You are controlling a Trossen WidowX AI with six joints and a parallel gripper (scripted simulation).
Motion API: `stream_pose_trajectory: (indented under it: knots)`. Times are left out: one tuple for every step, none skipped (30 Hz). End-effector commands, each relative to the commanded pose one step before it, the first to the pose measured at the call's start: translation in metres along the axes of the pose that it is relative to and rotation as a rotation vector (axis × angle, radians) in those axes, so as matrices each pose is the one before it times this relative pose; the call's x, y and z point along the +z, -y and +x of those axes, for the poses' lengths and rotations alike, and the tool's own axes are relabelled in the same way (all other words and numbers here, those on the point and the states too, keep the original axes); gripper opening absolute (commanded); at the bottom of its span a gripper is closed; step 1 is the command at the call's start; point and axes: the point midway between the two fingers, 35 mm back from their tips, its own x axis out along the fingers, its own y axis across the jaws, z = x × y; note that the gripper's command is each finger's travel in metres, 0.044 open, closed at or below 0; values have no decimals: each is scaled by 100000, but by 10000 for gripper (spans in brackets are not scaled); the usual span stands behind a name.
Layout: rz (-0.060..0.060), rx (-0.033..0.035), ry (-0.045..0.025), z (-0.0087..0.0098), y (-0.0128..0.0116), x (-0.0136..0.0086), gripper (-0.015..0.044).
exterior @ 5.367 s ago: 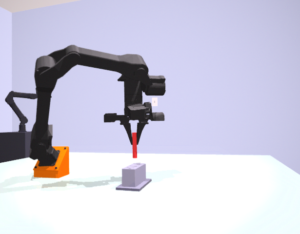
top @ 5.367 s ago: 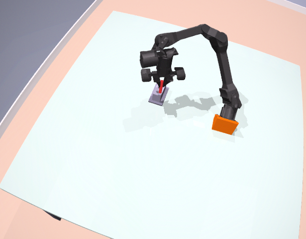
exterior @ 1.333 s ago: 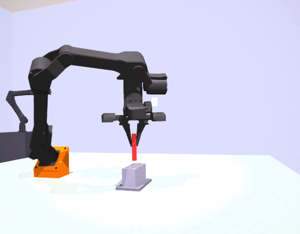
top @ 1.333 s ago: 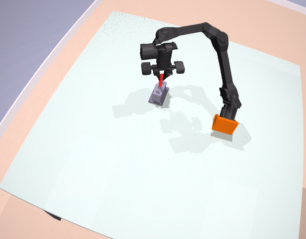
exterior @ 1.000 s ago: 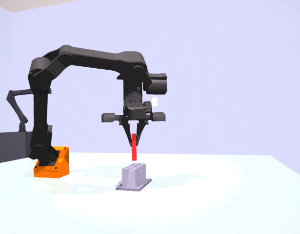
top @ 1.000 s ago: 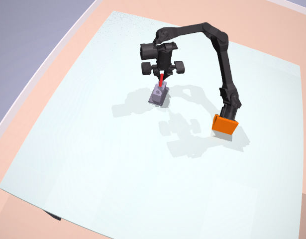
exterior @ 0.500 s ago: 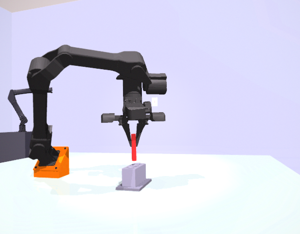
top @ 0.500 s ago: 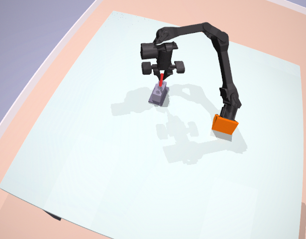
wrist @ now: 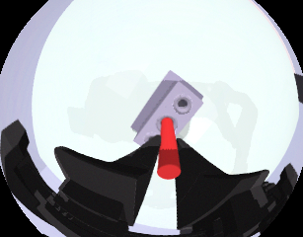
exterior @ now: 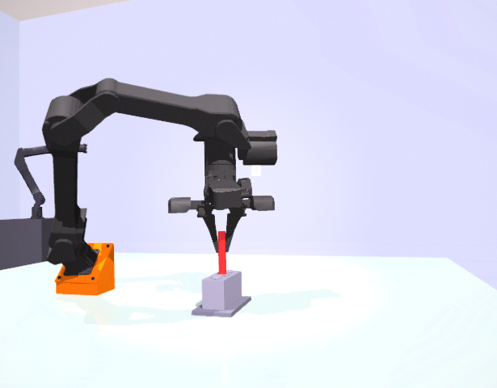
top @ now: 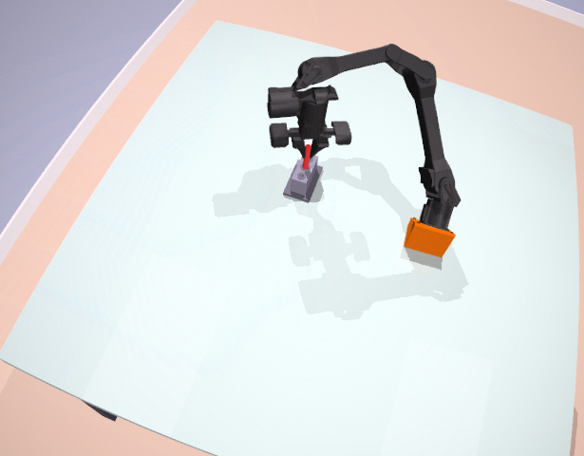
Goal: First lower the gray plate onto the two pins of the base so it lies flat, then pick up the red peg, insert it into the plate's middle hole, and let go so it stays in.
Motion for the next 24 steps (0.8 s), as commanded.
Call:
stream_pose_trajectory:
  knots:
    - [-62, -32, 131, 15, 11, 19, 0]
    - [68, 112, -113, -78, -26, -24, 0]
    - [0, 0, 0, 0, 0, 0, 0]
    - [0, 0, 0, 0, 0, 0, 0]
    - [0, 0, 0, 0, 0, 0, 0]
    - [0, 0, 0, 0, 0, 0, 0]
    - [0, 0, 0, 0, 0, 0, 0]
    - [0, 0, 0, 0, 0, 0, 0]
    - [0, 0, 0, 0, 0, 0, 0]
    - [0, 0, 0, 0, 0, 0, 0]
    - [0, 0, 0, 0, 0, 0, 0]
    - [0, 0, 0, 0, 0, 0, 0]
    - [0, 0, 0, 14, 7, -1, 0]
    - [0, -1, 1, 34, 17, -2, 0]
    - [0, -1, 1, 44, 23, -2, 0]
    - [-1, -1, 2, 48, 40, -4, 0]
    - [-1, -1, 1, 19, 37, -2, 0]
    - [-1, -1, 0, 8, 34, 0, 0]
    - [-1, -1, 0, 5, 29, 4, 0]
    - [-1, -1, 0, 3, 21, 5, 0]
    - [-1, -1, 0, 2, 19, 1, 0]
    - [-1, -1, 0, 3, 14, 0, 0]
    - [0, 0, 0, 1, 8, 0, 0]
    - [0, 0, 0, 0, 0, 0, 0]
